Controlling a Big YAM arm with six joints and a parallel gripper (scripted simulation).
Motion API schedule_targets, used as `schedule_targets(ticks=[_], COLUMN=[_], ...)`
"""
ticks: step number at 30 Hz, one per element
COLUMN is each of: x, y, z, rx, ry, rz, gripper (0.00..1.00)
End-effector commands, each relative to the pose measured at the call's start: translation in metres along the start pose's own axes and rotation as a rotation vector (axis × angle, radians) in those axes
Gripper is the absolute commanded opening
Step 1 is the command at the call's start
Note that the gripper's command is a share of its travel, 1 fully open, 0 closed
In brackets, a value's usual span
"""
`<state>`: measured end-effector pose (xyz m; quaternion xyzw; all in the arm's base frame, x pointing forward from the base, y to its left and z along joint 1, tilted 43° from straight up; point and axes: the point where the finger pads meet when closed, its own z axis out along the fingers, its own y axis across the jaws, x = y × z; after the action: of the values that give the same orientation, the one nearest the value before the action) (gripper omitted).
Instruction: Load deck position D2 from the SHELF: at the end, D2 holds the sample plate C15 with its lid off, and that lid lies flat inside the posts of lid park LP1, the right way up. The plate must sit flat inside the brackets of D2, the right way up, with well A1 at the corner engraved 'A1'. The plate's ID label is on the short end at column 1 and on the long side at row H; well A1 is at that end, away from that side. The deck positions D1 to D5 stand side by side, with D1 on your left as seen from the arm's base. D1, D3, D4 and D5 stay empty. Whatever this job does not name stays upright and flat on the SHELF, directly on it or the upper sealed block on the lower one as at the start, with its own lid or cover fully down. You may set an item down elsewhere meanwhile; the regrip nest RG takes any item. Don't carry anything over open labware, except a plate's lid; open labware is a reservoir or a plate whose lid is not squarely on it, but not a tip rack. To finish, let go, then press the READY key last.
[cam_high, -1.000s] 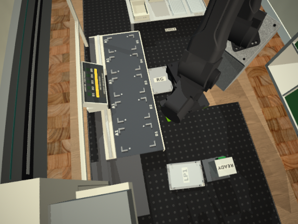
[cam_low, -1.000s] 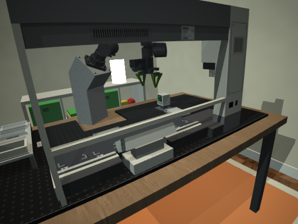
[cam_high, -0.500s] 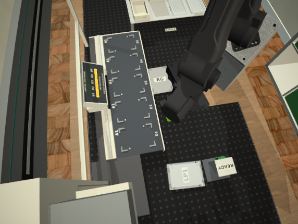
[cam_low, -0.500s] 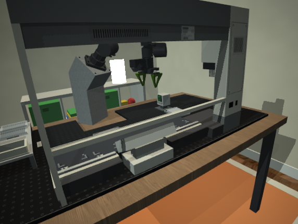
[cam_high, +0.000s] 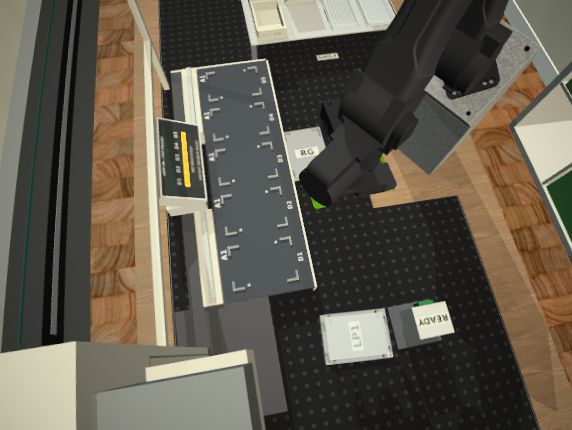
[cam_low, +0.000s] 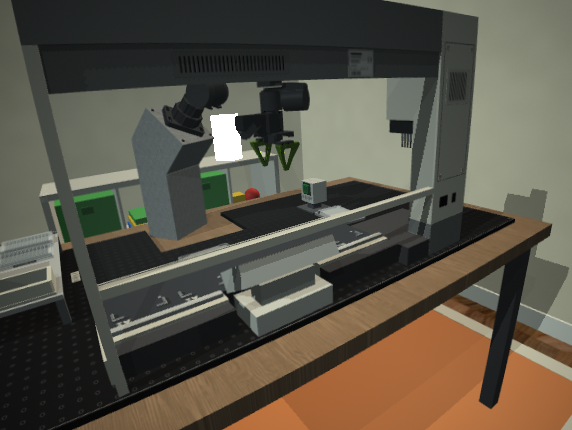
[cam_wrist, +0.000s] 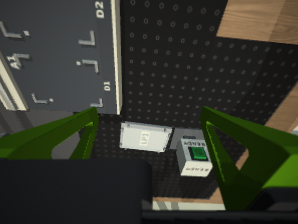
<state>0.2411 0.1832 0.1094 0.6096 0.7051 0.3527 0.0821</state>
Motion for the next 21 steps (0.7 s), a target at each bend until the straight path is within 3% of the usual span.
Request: schedule_targets(ticks=[1, 13, 16, 21], x=[-0.004, -0.064, -0.081, -0.096], y=[0.006, -0.001, -0.007, -0.009], z=[-0.004, -0.003, 0.0, 0.0], rx=[-0.035, -0.037, -0.015, -0.013], ry=[0.008, 0.001, -0.006, -0.007], rz=[0.032, 0.069, 0.073, 0.073], gripper=[1.0, 1.0, 1.0, 1.0])
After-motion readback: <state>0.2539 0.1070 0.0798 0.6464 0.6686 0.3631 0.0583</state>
